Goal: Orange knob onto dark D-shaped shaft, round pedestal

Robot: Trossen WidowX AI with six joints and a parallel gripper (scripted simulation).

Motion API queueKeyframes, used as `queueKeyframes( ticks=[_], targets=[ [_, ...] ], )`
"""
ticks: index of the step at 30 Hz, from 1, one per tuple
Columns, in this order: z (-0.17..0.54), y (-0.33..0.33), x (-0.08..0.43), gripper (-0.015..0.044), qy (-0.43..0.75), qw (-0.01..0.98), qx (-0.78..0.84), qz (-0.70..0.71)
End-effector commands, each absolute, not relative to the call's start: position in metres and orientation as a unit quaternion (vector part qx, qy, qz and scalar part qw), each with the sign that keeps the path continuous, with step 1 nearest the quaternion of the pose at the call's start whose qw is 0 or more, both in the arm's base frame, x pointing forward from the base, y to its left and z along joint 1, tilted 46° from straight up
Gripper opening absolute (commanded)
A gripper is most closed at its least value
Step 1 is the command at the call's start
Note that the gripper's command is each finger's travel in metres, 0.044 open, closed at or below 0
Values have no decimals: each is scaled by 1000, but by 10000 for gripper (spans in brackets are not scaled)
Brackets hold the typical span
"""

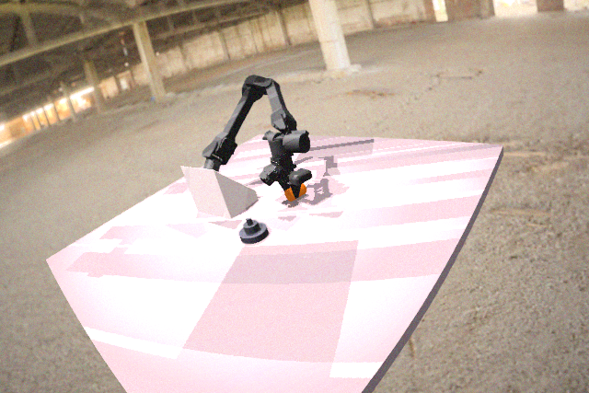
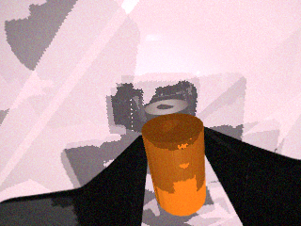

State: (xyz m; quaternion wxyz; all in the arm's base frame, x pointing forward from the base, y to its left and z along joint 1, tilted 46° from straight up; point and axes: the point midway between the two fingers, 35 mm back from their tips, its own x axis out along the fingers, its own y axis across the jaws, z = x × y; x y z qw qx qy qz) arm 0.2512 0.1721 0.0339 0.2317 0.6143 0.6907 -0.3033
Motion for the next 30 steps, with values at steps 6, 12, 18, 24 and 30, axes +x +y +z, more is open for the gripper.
queueKeyframes(
  ticks=[6, 12, 18, 24, 30],
  targets=[
    [36, 172, 251, 179, 687, 242, 610, -313],
    [43, 173, 252, 179, 672, 281, 591, -347],
    [50, 174, 253, 179, 658, 314, 573, -375],
    [56, 176, 254, 179, 642, 345, 554, -402],
    [62, 178, 255, 179, 625, 375, 535, -428]
  ],
)
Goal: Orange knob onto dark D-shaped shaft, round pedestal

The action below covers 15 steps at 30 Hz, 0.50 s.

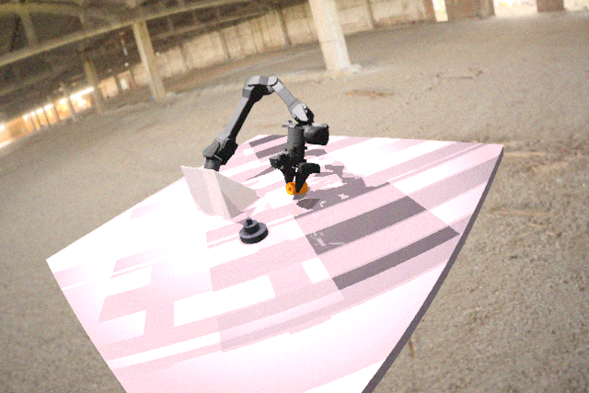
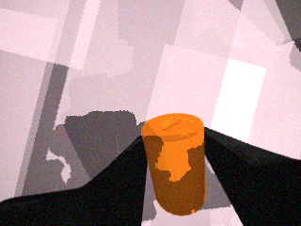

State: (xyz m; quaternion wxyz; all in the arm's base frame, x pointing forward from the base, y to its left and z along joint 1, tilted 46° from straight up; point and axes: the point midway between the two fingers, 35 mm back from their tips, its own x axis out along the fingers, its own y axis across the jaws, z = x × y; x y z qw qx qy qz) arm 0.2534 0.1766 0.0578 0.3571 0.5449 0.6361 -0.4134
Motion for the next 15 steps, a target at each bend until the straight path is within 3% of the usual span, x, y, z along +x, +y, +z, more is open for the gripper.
queueKeyframes(
  ticks=[1, 15],
  targets=[
    [63, 178, 255, 179, 622, 380, 531, -432],
    [76, 186, 256, 179, 577, 446, 480, -487]
  ],
)
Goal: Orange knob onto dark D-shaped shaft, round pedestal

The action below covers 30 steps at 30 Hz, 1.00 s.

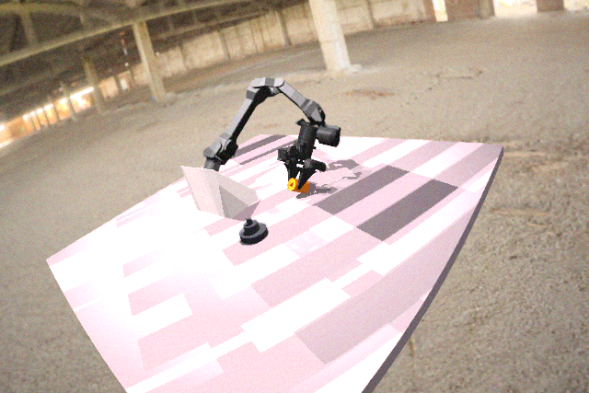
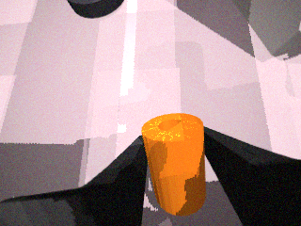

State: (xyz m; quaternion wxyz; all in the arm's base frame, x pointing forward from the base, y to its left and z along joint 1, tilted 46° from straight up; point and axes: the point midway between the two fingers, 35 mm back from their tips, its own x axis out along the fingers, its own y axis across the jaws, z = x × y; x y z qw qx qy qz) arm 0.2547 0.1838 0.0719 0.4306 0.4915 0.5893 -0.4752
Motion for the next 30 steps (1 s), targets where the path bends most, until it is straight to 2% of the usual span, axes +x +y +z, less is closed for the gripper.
queueKeyframes(
  ticks=[1, 30],
  targets=[
    [76, 187, 256, 179, 573, 451, 476, -491],
    [95, 209, 256, 179, 460, 566, 356, -584]
  ],
)
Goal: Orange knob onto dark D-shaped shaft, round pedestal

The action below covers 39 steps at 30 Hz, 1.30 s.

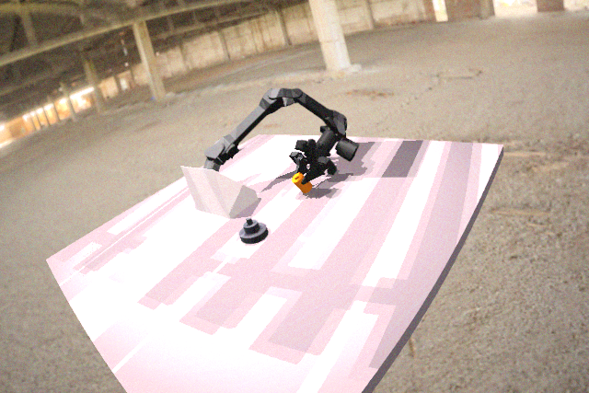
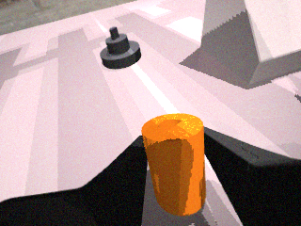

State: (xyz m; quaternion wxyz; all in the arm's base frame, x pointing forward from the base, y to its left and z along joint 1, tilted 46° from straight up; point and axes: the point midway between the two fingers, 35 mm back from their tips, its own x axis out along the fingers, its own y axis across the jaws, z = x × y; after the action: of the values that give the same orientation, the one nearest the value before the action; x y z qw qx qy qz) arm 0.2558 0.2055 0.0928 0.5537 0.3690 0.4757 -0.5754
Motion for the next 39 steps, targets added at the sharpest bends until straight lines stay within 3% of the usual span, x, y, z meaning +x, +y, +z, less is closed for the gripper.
queueKeyframes(
  ticks=[1, 15, 18, 19, 39],
  targets=[
    [96, 210, 256, 179, 456, 570, 352, -586],
    [100, 214, 257, 179, 448, 576, 344, -591],
    [98, 212, 256, 258, 446, 579, 340, -591],
    [98, 212, 256, 260, 446, 579, 340, -591],
    [98, 212, 256, 260, 446, 579, 340, -591]
  ],
)
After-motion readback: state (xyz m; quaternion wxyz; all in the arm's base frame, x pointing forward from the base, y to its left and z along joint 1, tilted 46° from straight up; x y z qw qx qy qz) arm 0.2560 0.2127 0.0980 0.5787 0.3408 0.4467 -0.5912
